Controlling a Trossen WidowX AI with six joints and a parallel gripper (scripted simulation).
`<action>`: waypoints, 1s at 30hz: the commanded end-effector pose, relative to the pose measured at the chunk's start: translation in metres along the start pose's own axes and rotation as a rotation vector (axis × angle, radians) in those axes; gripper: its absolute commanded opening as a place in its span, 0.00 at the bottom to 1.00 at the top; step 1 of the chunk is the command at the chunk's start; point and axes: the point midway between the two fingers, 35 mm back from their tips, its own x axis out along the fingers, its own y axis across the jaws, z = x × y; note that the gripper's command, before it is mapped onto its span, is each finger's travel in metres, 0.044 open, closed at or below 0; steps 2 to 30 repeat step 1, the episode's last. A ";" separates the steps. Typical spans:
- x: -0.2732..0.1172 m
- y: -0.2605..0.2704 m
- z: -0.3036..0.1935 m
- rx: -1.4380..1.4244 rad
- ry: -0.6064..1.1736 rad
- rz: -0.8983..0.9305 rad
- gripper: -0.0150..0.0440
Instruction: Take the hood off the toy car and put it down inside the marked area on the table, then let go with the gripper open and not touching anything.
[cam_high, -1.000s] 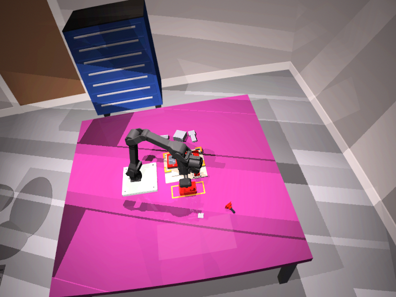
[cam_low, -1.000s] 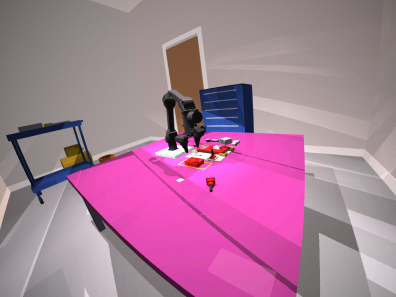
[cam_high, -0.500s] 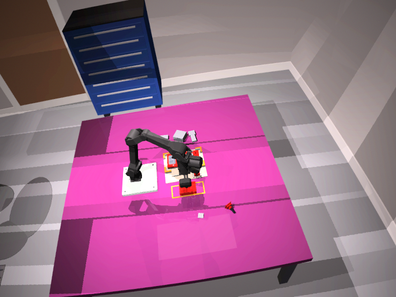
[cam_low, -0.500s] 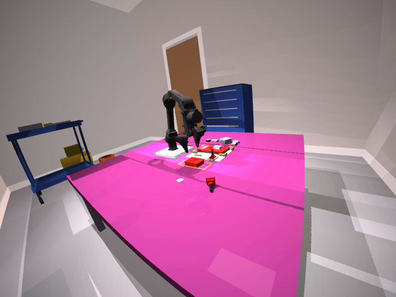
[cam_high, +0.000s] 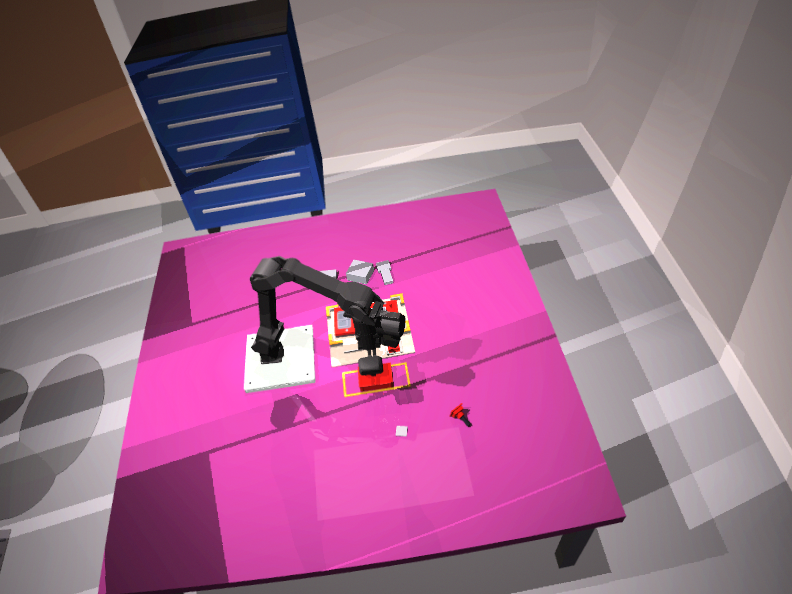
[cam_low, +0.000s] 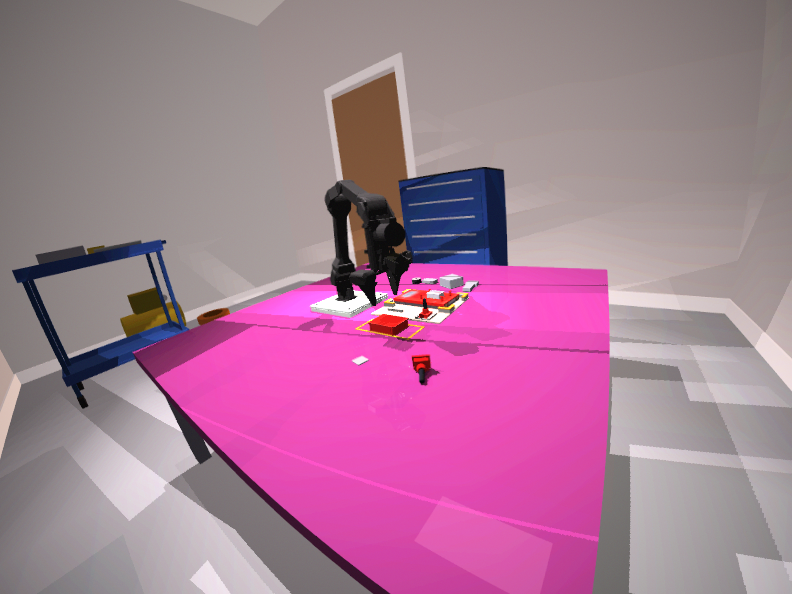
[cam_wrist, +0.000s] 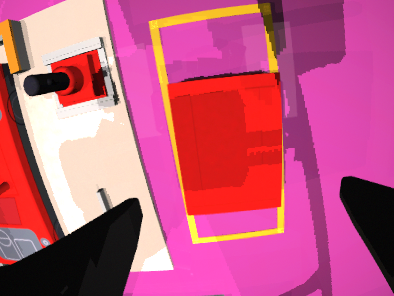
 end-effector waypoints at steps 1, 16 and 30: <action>0.000 0.000 0.000 -0.003 0.001 0.000 1.00; 0.000 0.000 0.000 -0.003 0.001 0.000 1.00; 0.000 0.000 0.000 -0.003 0.001 0.000 1.00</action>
